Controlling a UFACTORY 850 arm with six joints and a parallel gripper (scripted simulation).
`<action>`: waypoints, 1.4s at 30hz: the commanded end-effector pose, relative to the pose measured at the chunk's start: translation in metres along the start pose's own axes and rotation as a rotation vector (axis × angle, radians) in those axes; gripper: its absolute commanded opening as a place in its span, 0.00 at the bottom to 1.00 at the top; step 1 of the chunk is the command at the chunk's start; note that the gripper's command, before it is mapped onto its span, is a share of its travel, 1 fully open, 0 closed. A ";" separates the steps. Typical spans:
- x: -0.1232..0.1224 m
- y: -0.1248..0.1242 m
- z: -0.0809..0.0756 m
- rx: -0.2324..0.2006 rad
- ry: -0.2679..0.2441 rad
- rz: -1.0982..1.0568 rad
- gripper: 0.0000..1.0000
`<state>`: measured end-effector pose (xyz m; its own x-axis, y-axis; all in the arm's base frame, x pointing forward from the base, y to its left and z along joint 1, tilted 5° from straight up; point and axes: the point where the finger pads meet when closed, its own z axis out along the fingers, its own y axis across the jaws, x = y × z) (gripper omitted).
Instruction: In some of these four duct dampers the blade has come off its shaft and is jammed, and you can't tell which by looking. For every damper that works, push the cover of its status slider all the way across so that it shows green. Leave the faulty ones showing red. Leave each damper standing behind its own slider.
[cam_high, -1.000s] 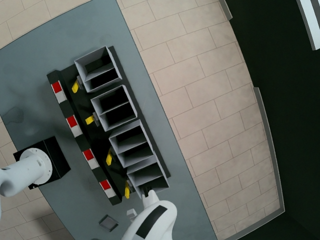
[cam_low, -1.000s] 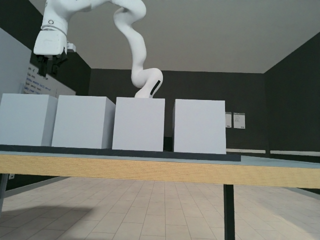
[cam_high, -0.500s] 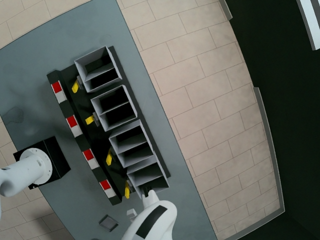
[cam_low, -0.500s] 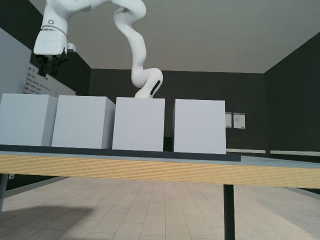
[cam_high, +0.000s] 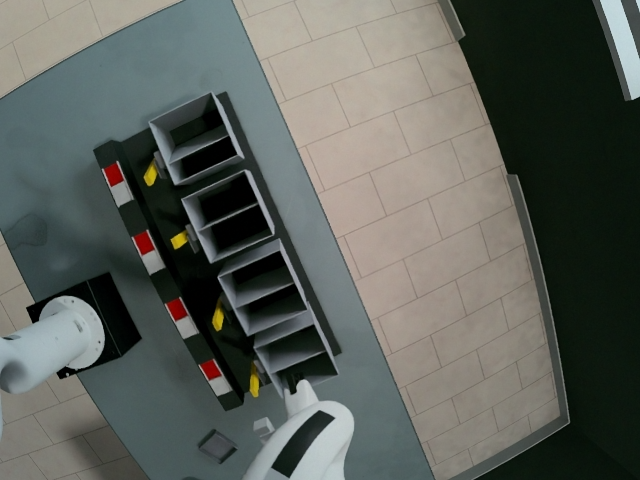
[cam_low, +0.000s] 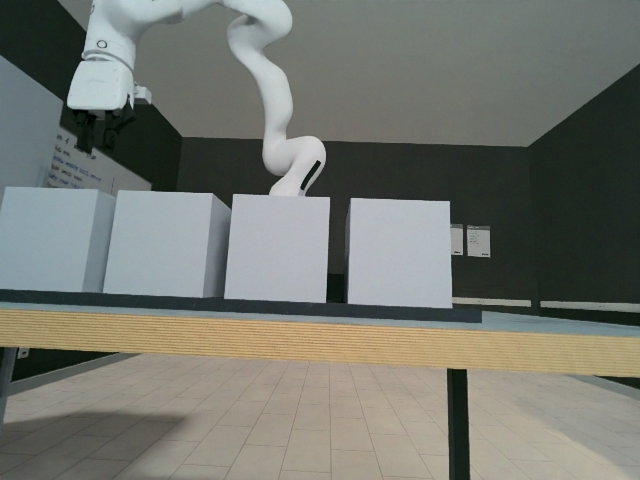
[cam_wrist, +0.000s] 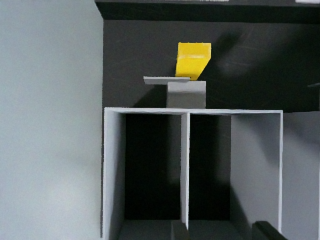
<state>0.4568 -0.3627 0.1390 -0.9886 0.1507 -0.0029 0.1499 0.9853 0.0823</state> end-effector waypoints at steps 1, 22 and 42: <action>-0.001 0.000 -0.001 0.001 -0.002 0.000 0.39; 0.067 -0.005 0.012 -0.029 -0.001 0.001 0.39; 0.112 -0.008 0.020 -0.050 -0.001 0.001 0.39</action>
<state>0.3449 -0.3517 0.1173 -0.9885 0.1511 -0.0023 0.1495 0.9798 0.1331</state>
